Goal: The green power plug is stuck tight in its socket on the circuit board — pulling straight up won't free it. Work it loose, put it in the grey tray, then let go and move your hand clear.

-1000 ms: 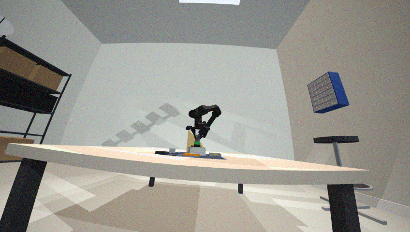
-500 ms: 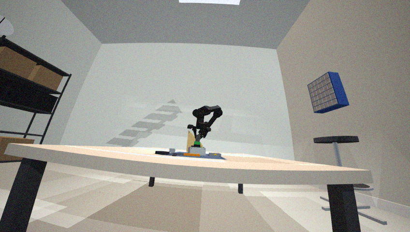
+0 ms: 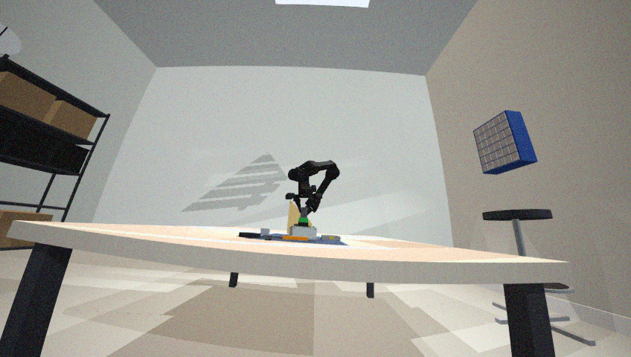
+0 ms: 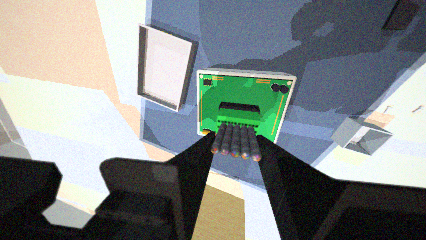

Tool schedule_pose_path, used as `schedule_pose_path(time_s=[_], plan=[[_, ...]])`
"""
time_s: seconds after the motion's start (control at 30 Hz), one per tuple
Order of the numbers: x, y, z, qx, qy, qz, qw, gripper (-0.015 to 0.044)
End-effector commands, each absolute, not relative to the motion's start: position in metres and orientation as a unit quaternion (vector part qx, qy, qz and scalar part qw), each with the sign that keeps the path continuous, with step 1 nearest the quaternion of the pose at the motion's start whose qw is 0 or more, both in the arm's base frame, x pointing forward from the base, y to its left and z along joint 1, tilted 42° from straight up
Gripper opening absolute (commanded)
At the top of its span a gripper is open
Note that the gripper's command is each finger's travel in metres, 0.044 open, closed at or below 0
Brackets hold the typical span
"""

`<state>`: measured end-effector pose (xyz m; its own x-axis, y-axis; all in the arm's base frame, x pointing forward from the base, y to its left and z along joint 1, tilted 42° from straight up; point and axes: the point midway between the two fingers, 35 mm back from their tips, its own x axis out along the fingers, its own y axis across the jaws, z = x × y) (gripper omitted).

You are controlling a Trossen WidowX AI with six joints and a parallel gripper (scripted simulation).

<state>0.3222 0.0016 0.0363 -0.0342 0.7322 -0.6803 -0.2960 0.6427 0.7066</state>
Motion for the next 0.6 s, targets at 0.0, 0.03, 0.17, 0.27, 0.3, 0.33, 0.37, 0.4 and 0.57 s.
schedule_pose_path(time_s=[0.0, 0.03, 0.17, 0.27, 0.3, 0.33, 0.37, 0.4, 0.57], plan=[[0.324, -0.016, 0.041, 0.202, 0.601, 0.384, 0.671, 0.0000], [0.324, -0.015, 0.042, 0.199, 0.602, 0.381, 0.673, 0.0000], [0.321, -0.010, 0.047, 0.171, 0.610, 0.350, 0.690, 0.0000], [0.319, -0.005, 0.053, 0.143, 0.617, 0.318, 0.705, 0.0000], [0.319, -0.004, 0.056, 0.135, 0.619, 0.308, 0.709, 0.0000], [0.318, -0.003, 0.057, 0.128, 0.621, 0.301, 0.713, 0.0000], [0.318, -0.002, 0.058, 0.123, 0.622, 0.295, 0.715, 0.0000], [0.318, -0.001, 0.059, 0.120, 0.622, 0.291, 0.717, 0.0000], [0.319, -0.005, 0.057, 0.134, 0.619, 0.307, 0.710, 0.0000]])
